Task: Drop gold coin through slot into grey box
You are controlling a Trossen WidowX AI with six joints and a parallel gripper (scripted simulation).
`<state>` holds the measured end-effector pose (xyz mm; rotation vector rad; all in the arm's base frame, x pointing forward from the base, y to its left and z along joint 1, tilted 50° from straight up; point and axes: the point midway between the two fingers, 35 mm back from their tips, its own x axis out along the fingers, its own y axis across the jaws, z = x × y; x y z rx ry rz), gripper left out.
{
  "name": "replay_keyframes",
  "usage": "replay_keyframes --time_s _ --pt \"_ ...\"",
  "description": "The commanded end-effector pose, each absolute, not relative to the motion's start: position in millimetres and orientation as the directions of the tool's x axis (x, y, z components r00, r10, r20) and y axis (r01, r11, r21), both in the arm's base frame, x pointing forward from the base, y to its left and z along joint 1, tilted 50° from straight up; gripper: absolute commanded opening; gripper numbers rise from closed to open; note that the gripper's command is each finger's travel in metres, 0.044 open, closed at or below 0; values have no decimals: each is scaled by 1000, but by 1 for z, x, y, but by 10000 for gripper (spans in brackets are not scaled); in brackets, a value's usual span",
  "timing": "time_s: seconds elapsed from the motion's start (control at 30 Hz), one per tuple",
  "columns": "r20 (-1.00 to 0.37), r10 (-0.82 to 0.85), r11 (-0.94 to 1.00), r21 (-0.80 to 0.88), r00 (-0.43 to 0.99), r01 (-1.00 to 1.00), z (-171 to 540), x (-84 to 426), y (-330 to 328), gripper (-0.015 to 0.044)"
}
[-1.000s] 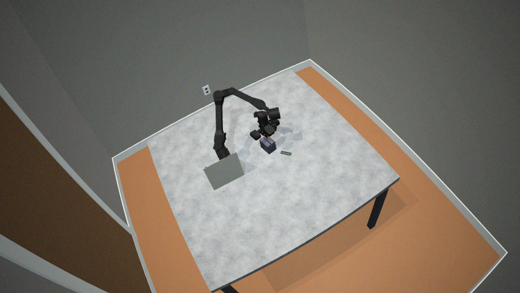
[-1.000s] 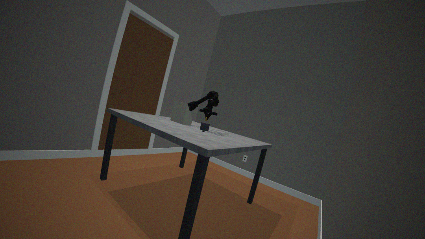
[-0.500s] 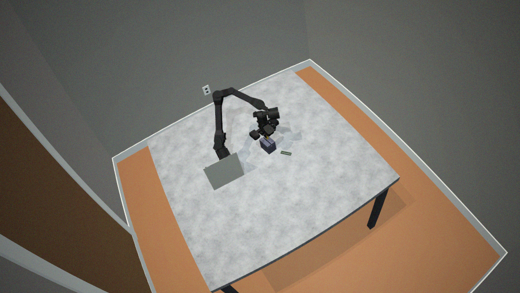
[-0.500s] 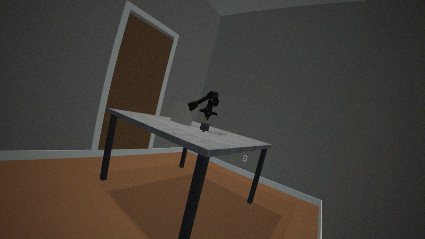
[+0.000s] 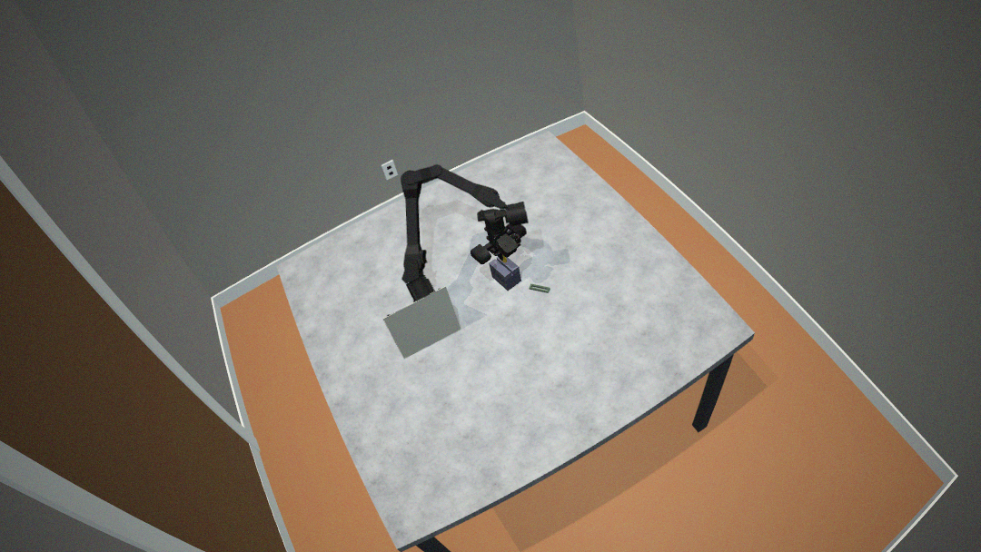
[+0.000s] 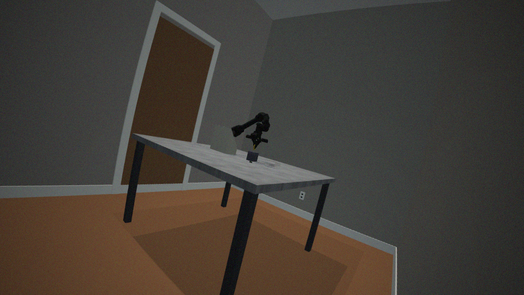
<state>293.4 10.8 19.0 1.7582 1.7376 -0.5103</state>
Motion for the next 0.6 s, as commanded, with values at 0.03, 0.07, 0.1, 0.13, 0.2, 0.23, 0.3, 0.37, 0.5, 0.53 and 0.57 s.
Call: replay_keyframes --time_s 0.03,0.07,0.1,0.13,0.2,0.23,0.3,0.37,0.5,0.53,0.57 --pt "-653 754 40 146 66 989 17 294 13 0" --pt "-653 754 39 145 66 989 17 294 14 0" --pt "-653 754 39 144 66 989 17 294 14 0" --pt "-653 754 38 144 66 989 17 294 15 0" --pt "-653 754 38 143 66 989 16 294 16 0" --pt "-653 755 38 143 66 989 16 294 16 0" --pt "-653 755 38 143 66 989 16 294 17 0" --pt "-653 755 38 143 66 989 15 294 18 0" --pt "-653 755 38 144 66 989 14 294 19 0" --pt "-653 755 38 144 66 989 13 294 19 0" --pt "-653 755 39 144 66 989 13 294 19 0"
